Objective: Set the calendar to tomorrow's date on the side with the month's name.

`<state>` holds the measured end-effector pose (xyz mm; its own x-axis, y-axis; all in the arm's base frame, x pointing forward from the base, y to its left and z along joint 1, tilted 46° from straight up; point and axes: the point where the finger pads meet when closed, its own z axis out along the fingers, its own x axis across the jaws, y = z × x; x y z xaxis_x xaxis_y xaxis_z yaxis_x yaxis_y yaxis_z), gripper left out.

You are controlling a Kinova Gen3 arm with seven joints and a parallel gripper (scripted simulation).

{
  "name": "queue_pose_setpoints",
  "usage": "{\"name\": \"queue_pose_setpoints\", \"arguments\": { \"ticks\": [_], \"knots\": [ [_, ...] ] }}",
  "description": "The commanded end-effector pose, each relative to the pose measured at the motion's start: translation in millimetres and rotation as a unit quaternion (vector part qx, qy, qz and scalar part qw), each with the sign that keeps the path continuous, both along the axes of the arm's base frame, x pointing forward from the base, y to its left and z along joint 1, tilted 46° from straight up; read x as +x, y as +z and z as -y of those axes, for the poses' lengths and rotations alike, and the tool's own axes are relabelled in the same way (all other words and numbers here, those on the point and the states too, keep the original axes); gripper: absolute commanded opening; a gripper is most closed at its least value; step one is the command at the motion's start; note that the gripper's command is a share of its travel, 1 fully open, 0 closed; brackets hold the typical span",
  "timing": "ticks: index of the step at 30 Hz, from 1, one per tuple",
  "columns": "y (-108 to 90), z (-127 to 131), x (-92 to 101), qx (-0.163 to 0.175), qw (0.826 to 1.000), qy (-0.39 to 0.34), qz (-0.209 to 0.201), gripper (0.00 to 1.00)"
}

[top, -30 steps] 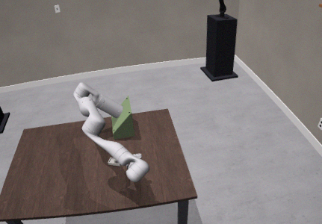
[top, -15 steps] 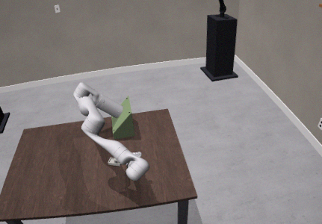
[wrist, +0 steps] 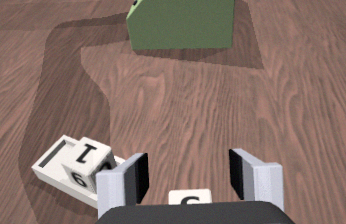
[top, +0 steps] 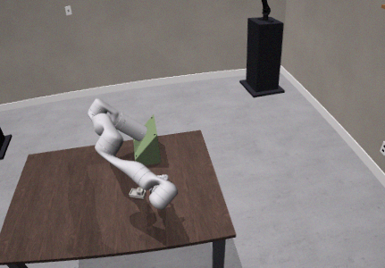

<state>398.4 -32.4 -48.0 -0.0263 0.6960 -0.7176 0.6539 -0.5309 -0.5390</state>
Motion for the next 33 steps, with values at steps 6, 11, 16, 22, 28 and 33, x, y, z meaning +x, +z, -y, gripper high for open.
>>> {"name": "queue_pose_setpoints", "arguments": {
  "ticks": [6, 11, 16, 22, 28, 33],
  "knots": [
    [10.7, -11.2, 3.7, 0.001, 1.0, 0.004, 0.004, 1.0],
    [11.2, -11.7, 3.7, 0.001, 1.0, 0.004, 0.004, 1.0],
    [11.2, -11.7, 3.8, 0.001, 1.0, 0.005, 0.005, 1.0],
    [10.9, -11.6, 4.4, 0.0, 1.0, 0.014, 0.015, 1.0],
    [10.7, -11.6, 4.9, -0.001, 0.999, 0.027, 0.027, 1.0],
    [10.8, -11.7, 5.0, -0.002, 0.998, 0.048, 0.048, 1.0]
  ]
}}
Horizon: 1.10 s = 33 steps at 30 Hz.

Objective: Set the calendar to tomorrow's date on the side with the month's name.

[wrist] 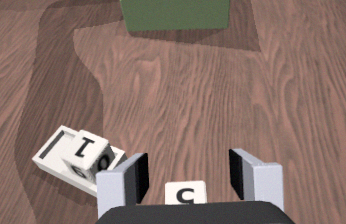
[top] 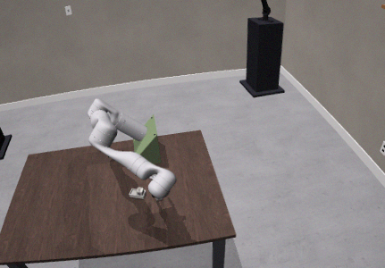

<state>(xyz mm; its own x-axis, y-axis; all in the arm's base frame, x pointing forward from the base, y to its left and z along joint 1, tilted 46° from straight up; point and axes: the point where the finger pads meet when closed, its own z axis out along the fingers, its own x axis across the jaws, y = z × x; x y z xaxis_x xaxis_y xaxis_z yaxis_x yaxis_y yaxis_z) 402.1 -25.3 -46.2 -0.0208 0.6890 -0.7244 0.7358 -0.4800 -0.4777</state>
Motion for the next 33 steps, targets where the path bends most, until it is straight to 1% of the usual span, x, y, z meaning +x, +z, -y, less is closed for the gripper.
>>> {"name": "queue_pose_setpoints", "arguments": {
  "ticks": [1, 7, 14, 28, 33],
  "knots": [
    [9.1, -4.6, 1.2, 0.002, 1.0, 0.014, 0.011, 1.0],
    [9.9, -5.2, -0.2, 0.004, 0.999, 0.039, 0.035, 1.0],
    [10.6, -5.7, -1.6, 0.007, 0.997, 0.053, 0.048, 1.0],
    [10.8, -5.9, -2.3, 0.008, 0.997, 0.06, 0.055, 1.0],
    [10.7, -5.5, -2.1, 0.006, 0.995, 0.07, 0.065, 1.0]
  ]
}}
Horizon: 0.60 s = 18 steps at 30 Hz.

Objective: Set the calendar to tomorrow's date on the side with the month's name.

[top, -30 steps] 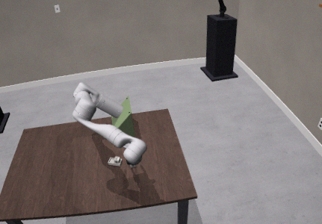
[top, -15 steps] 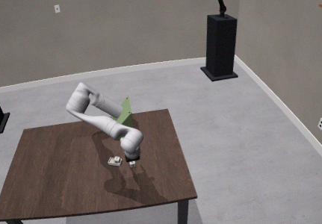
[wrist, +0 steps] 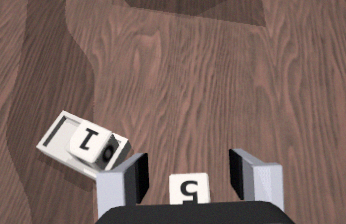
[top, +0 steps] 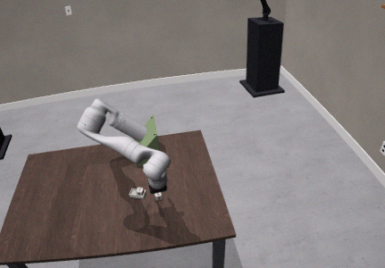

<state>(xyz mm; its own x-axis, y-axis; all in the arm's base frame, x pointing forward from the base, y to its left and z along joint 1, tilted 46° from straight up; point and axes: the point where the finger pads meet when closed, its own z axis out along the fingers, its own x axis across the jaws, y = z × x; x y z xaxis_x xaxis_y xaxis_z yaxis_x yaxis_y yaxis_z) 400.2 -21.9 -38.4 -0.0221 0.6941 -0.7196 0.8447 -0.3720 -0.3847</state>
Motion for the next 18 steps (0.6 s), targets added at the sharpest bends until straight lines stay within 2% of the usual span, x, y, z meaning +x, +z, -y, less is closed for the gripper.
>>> {"name": "queue_pose_setpoints", "arguments": {
  "ticks": [1, 18],
  "knots": [
    [2.9, -2.0, 0.0, 0.0, 1.0, 0.009, 0.007, 1.0],
    [3.7, -2.8, -2.0, 0.003, 0.994, 0.077, 0.073, 1.0]
  ]
}}
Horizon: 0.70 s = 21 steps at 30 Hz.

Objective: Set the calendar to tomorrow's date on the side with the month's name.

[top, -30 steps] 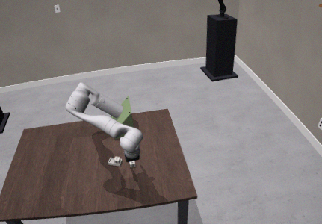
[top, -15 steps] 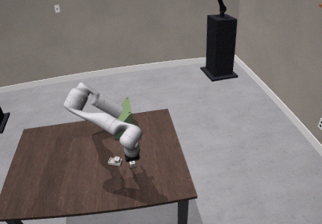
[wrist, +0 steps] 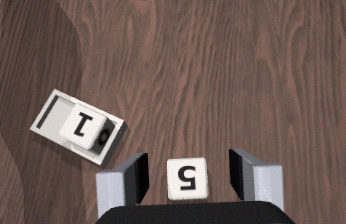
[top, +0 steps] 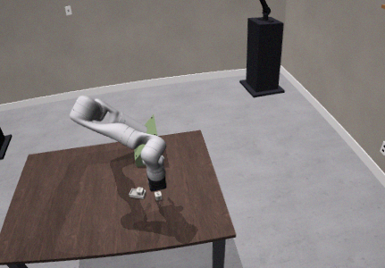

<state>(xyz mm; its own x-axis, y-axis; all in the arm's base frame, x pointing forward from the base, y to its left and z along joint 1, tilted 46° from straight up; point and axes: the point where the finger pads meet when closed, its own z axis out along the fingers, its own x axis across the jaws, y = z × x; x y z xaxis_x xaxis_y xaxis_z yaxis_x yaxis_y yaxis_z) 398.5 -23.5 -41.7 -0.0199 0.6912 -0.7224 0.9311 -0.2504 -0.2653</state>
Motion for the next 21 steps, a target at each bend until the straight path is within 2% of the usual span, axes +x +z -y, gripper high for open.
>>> {"name": "queue_pose_setpoints", "arguments": {
  "ticks": [1, 15, 21],
  "knots": [
    [7.1, -4.5, -0.6, 0.003, 1.0, 0.012, 0.008, 1.0],
    [7.3, -4.9, -1.3, 0.005, 1.0, 0.022, 0.017, 1.0],
    [7.2, -3.7, -0.7, 0.001, 0.999, 0.038, 0.034, 1.0]
  ]
}}
